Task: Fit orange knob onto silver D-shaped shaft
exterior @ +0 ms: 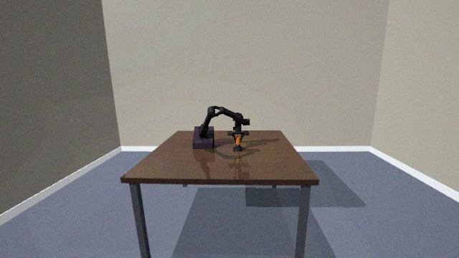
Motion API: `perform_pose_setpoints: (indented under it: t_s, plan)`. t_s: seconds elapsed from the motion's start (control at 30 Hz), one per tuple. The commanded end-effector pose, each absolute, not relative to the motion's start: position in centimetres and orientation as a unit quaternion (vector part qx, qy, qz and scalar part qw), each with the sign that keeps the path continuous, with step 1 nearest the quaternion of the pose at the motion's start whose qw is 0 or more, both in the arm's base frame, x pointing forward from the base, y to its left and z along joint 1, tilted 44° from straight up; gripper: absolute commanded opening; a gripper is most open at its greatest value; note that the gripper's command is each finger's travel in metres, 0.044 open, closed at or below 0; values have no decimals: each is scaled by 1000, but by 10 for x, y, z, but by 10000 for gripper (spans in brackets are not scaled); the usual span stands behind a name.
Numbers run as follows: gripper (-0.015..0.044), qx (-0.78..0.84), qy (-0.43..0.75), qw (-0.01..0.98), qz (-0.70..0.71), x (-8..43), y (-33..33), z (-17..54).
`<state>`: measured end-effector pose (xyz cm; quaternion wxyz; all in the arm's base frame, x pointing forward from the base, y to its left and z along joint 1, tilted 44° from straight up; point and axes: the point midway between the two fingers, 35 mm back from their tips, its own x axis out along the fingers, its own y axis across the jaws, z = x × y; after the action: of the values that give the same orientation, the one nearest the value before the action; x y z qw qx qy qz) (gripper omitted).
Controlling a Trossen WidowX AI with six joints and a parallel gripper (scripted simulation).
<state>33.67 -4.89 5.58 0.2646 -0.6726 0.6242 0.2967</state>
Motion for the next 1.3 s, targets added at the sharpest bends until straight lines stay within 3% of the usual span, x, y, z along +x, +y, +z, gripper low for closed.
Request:
perform_pose_setpoints:
  t_s: [0.0, 1.27]
  plan:
    - [0, -675, 623, 264, 294, 338, -50, 56]
    - [0, -681, 615, 246, 311, 336, -49, 56]
